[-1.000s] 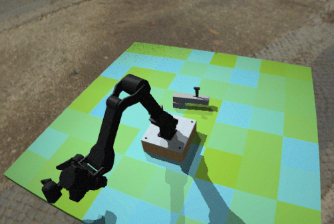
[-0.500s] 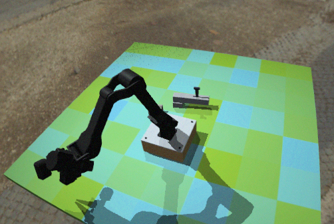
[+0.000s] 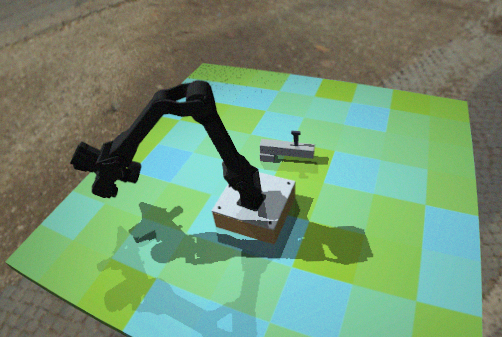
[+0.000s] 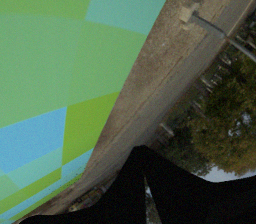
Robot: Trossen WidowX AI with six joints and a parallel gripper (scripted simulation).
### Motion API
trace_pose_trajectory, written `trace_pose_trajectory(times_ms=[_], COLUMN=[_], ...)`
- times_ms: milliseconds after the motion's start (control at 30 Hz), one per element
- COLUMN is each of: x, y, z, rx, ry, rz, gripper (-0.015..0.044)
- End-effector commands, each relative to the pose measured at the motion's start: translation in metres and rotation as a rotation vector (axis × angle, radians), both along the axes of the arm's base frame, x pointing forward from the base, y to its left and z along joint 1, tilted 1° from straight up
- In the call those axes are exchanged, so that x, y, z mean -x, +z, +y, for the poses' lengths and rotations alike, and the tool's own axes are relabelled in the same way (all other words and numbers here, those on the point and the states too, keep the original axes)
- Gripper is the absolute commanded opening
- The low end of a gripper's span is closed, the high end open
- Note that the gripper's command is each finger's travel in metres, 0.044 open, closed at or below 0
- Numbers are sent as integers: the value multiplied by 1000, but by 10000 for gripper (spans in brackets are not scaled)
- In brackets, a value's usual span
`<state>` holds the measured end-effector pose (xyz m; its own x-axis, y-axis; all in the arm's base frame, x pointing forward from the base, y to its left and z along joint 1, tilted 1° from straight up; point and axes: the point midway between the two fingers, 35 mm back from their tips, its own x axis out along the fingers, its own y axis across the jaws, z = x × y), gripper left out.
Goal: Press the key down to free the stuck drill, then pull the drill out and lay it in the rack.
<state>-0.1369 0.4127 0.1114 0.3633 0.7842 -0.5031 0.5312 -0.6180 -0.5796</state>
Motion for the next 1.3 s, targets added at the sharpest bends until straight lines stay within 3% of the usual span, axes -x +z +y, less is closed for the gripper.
trace_pose_trajectory(times_ms=[0, 333, 667, 933, 1267], x=[-64, -237, -375, -436, -445], y=[-8, -17, -23, -21, -17], z=[5, -24, -127, -236, -357], rx=[25, 18, -84, -290, -567], ry=[-183, -741, -1367, -1868, -2417], rz=[92, 375, 685, 922, 1185], gripper=[0, 0, 0, 0, 0])
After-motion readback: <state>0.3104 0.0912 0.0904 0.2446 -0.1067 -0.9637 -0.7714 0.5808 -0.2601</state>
